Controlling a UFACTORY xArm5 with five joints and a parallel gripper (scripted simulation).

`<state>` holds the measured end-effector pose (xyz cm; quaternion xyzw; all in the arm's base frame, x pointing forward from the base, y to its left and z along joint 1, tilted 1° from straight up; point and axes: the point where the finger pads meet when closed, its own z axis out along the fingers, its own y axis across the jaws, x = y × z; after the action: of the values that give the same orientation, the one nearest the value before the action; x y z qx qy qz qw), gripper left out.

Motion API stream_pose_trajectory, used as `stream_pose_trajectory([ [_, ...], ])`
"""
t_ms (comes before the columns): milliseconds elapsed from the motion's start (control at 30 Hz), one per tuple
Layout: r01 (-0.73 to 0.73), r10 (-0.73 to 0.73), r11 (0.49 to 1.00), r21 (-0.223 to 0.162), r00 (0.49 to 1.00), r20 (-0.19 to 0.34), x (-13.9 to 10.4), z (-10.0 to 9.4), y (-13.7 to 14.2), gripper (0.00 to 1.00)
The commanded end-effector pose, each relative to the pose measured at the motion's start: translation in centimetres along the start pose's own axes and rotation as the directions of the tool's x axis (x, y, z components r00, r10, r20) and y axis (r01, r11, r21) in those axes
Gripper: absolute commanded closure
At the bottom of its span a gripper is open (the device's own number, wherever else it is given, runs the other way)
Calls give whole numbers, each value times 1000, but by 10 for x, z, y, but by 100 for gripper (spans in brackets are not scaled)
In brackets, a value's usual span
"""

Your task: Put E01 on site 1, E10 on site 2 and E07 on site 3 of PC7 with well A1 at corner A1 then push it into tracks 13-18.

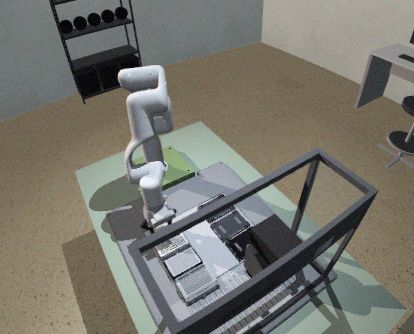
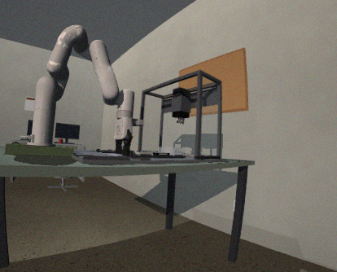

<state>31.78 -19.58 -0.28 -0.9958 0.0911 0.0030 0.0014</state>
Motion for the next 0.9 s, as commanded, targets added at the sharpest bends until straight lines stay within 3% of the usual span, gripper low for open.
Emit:
stream_pose_trajectory([
  [0, 0, 0, 1000, 17, 1000, -11, 6, -1, 1, 19],
  [867, 0, 0, 1000, 17, 1000, -11, 29, -1, 1, 19],
])
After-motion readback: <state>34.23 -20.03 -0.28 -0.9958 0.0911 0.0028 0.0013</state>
